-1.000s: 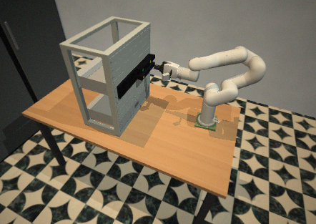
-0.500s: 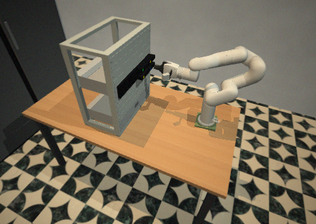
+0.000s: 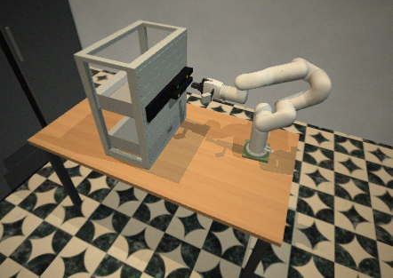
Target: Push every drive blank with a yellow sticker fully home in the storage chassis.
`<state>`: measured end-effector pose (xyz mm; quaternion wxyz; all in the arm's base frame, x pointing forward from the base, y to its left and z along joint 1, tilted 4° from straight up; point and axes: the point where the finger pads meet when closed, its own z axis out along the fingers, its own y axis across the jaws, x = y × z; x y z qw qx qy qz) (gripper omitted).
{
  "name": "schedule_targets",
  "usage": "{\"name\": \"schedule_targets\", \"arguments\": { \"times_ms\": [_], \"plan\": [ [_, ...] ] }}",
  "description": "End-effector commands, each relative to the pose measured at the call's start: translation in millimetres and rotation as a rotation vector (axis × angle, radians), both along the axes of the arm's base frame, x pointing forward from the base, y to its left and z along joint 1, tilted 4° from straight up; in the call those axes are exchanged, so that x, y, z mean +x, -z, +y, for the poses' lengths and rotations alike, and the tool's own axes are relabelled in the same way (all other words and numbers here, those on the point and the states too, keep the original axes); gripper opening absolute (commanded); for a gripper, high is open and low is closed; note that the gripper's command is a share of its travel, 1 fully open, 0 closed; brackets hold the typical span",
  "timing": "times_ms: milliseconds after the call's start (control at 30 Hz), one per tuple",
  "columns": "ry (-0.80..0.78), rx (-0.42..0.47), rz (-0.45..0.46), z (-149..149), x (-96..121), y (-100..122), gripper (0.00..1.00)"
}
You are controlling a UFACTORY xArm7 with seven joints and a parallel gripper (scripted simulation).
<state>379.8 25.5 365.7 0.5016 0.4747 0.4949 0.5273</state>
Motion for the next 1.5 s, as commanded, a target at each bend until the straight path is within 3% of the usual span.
{"name": "schedule_targets", "arguments": {
  "times_ms": [0, 233, 633, 867, 1100, 1467],
  "plan": [
    [0.002, 0.0, -0.003, 17, -7, 6, 0.0],
    [0.002, 0.0, -0.003, 50, -20, 20, 0.0],
    [0.002, 0.0, -0.003, 62, -23, 25, 0.0],
    [0.002, 0.0, -0.003, 62, -8, 24, 0.0],
    [0.002, 0.0, -0.003, 64, 27, 21, 0.0],
    [0.002, 0.0, -0.003, 64, 29, 21, 0.0]
  ]
}}
